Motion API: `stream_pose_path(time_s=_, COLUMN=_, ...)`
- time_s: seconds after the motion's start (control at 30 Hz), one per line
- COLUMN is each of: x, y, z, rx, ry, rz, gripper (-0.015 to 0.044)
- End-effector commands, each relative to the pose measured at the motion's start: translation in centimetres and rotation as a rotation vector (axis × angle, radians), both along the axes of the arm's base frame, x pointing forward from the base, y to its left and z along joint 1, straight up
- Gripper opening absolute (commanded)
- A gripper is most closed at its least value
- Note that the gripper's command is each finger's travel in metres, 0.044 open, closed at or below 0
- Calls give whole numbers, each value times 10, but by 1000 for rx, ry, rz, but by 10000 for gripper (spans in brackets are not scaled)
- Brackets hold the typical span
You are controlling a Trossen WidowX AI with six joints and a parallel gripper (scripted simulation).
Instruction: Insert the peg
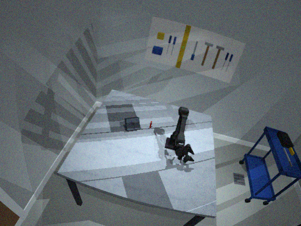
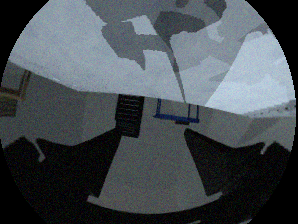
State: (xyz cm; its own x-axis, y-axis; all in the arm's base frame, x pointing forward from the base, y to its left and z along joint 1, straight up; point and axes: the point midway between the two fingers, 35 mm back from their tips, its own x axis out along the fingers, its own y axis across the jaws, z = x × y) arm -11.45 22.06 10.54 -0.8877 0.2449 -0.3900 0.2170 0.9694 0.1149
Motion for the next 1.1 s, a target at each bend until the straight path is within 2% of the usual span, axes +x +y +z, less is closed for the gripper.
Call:
stream_pose_path(time_s=0.0, x=1, y=0, z=0, rx=2, ry=-2, rz=-1, gripper=426)
stream_pose_path(time_s=0.03, x=2, y=2, z=0, rx=8, ry=-6, rz=-6, gripper=440)
stream_pose_path(time_s=1.07, x=120, y=43, z=-7, rx=289, ry=-382, rz=-207, gripper=440)
